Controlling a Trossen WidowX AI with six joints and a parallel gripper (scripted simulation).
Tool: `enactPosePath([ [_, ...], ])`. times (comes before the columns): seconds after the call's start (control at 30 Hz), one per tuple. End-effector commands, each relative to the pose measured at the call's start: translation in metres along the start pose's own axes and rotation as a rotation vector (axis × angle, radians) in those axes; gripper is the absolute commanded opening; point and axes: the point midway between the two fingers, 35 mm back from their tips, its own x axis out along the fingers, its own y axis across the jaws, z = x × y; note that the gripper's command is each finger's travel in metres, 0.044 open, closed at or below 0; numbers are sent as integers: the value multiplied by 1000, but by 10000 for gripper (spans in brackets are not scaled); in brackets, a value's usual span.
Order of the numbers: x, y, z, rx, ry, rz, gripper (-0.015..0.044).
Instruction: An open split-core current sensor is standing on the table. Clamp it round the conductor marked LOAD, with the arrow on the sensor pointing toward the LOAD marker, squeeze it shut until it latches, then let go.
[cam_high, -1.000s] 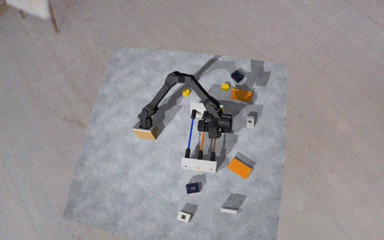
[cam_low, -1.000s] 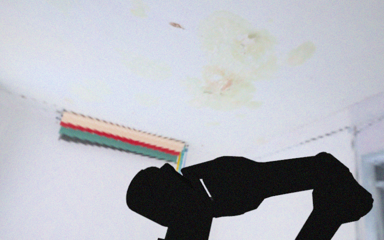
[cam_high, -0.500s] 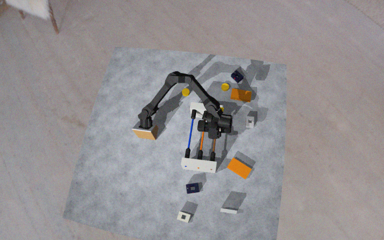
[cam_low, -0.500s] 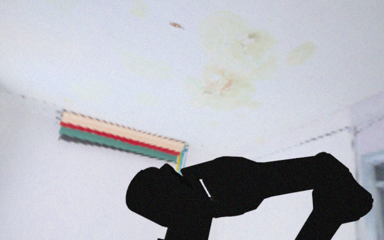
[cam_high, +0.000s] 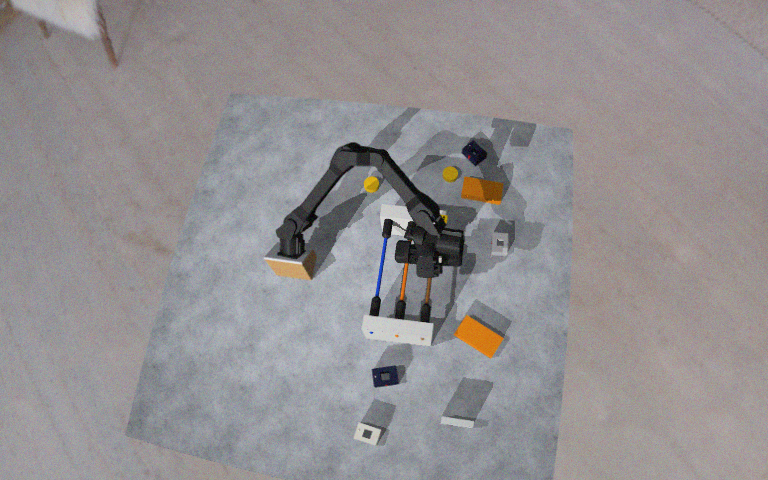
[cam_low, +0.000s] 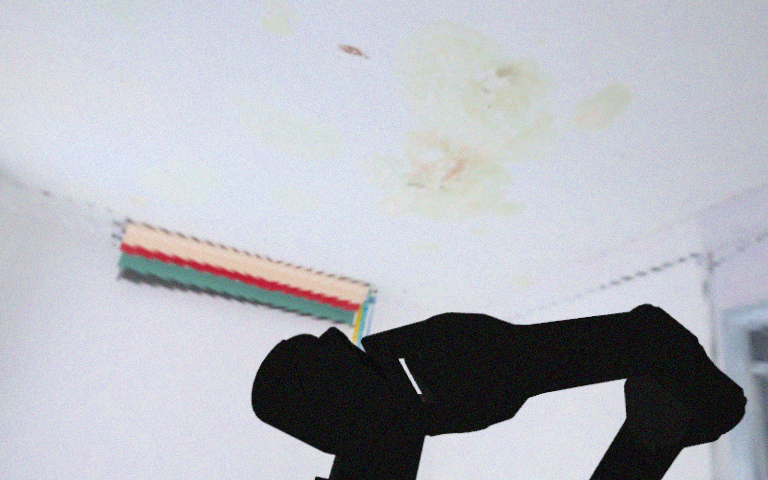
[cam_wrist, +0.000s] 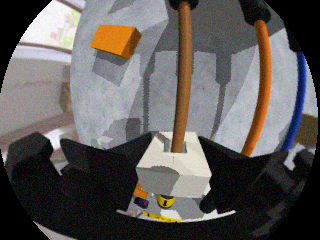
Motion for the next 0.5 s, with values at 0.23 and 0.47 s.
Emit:
enactPosePath([
  [0.23,0,0,0,1,0,-1,401],
  [0.47,0,0,0,1,0,-1,440],
])
